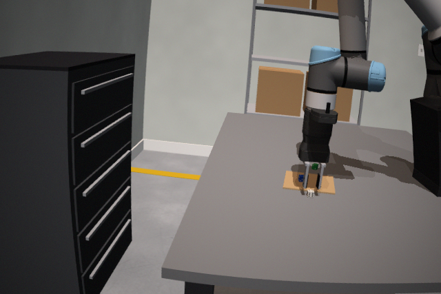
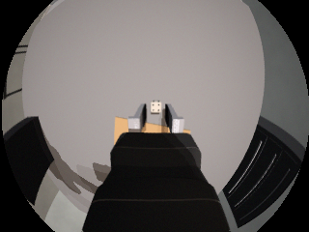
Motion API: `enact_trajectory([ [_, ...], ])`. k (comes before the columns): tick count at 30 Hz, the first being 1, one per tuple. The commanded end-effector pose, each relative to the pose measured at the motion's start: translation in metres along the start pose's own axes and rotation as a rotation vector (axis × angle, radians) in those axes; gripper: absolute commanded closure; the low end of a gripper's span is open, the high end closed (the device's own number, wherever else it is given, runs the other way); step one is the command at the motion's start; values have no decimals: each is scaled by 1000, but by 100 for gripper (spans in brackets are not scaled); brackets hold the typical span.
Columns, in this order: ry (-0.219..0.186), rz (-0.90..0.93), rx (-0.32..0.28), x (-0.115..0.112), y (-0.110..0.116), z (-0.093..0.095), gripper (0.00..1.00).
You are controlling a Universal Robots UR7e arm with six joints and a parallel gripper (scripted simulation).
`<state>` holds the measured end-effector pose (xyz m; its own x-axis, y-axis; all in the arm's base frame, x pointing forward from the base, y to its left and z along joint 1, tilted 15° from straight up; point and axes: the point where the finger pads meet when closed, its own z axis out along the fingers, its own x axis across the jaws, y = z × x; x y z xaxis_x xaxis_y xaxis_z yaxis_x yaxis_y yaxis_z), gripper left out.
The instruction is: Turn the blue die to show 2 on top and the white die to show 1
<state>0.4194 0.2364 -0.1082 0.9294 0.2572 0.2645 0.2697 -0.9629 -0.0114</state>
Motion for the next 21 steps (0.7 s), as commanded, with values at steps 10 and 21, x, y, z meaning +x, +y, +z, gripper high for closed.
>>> enact_trajectory([
  [10, 1, 0, 0, 0, 0, 8, 36],
  [21, 1, 0, 0, 0, 0, 19, 36],
])
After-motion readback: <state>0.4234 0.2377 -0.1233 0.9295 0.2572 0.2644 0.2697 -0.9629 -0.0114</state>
